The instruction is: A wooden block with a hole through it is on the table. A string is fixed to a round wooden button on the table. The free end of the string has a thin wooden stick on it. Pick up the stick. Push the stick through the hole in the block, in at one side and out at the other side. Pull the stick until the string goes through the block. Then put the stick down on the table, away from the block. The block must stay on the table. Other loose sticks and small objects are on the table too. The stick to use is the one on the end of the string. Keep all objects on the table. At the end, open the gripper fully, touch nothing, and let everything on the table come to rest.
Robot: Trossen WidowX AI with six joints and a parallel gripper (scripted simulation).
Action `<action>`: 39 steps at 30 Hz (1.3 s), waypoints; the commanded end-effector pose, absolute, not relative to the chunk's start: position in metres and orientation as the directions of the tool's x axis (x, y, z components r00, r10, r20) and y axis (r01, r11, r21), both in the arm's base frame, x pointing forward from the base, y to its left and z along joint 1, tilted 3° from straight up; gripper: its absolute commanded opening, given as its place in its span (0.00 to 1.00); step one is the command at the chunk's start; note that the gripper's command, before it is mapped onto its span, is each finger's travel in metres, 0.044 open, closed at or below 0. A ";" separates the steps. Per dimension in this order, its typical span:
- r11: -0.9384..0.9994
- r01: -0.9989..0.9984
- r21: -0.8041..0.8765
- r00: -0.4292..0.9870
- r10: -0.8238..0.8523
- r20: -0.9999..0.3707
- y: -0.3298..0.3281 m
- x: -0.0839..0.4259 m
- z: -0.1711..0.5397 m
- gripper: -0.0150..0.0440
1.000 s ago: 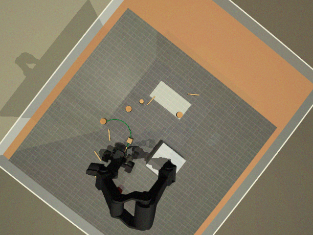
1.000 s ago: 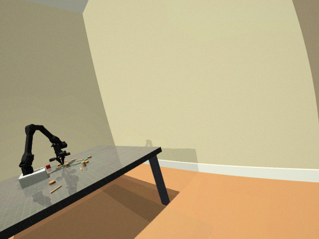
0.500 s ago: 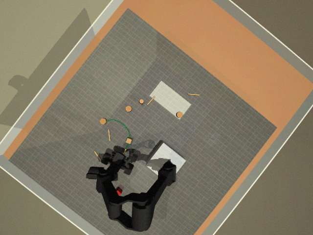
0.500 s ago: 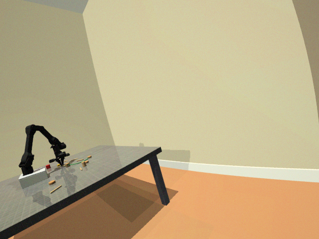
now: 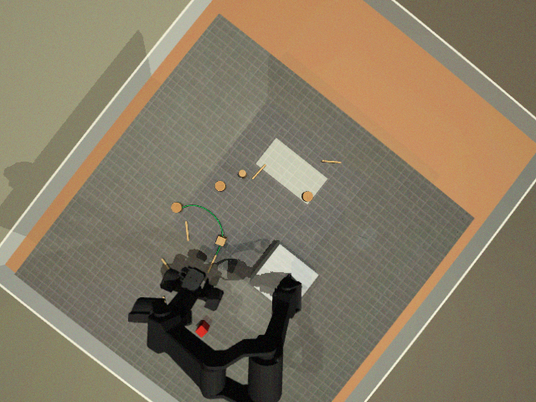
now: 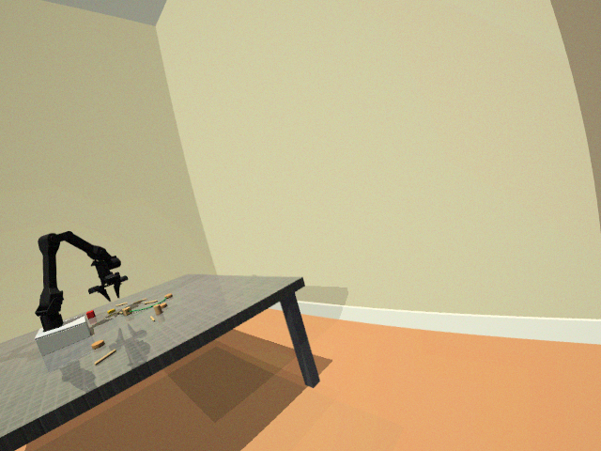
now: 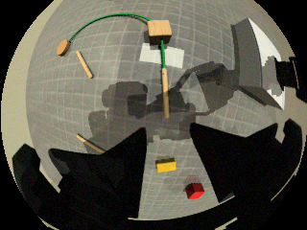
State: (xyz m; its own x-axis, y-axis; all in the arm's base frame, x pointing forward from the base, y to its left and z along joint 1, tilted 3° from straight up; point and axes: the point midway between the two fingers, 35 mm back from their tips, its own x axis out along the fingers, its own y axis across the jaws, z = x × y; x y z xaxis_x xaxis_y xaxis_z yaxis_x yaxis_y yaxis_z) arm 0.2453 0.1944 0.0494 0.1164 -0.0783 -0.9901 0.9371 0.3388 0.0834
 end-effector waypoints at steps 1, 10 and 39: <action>0.335 0.940 0.070 0.105 -0.088 -0.991 0.192 0.242 0.058 0.61; 0.339 0.937 0.089 0.121 -0.074 -0.990 0.195 0.244 0.066 0.97; 0.342 0.935 0.091 0.123 -0.072 -0.990 0.195 0.243 0.081 1.00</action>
State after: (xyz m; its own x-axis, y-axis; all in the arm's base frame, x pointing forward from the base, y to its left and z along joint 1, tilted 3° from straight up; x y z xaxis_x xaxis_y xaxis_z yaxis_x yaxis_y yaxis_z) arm 0.2432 0.1948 0.0807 0.1224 -0.0724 -0.9898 0.9352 0.3424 0.0906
